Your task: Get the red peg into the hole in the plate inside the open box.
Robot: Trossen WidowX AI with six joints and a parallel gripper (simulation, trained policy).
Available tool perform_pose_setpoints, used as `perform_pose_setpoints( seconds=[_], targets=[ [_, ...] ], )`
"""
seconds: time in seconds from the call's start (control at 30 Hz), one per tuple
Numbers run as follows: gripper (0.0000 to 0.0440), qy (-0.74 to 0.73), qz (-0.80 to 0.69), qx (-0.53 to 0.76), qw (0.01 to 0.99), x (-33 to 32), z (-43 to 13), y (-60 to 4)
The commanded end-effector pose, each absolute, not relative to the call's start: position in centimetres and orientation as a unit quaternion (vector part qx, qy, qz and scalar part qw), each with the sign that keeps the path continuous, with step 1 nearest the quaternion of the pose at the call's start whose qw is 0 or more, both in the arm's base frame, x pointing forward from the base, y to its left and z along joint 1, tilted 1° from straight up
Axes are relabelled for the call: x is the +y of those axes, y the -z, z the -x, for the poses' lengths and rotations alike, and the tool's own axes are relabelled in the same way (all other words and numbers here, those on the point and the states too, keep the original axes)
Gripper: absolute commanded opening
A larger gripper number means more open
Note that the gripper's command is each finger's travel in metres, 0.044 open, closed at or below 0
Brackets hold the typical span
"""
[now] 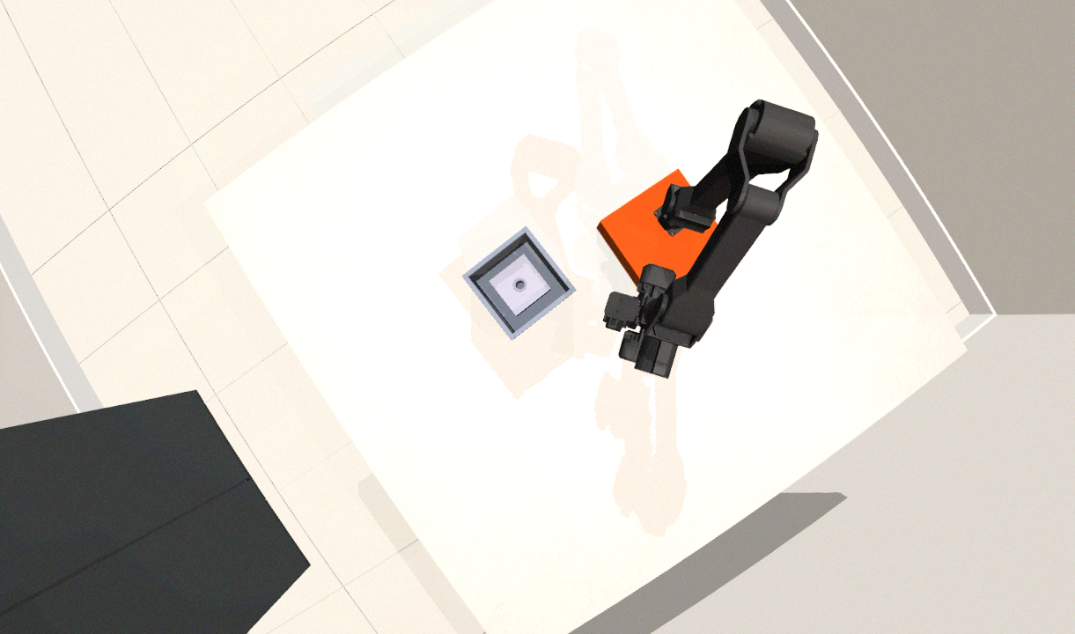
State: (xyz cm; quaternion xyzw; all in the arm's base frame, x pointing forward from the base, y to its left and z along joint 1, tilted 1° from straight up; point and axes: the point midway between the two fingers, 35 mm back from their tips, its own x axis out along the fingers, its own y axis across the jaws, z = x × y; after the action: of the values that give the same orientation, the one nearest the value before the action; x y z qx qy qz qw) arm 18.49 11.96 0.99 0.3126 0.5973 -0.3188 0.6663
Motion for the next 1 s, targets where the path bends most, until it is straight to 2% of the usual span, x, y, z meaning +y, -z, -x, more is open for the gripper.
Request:
perform_pose_setpoints(
  seconds=[0.0, 0.3, 0.97],
  targets=[
    [0.0241, 0.333, -0.306, 0.614, 0.647, 11.6, -17.2, 0.0],
    [0.0005, 0.333, -0.316, 0.631, 0.625, 11.6, -17.5, -0.2],
    [0.0000, 0.286, -0.266, 0.575, 0.719, 9.0, -21.4, -7.3]
  ],
)
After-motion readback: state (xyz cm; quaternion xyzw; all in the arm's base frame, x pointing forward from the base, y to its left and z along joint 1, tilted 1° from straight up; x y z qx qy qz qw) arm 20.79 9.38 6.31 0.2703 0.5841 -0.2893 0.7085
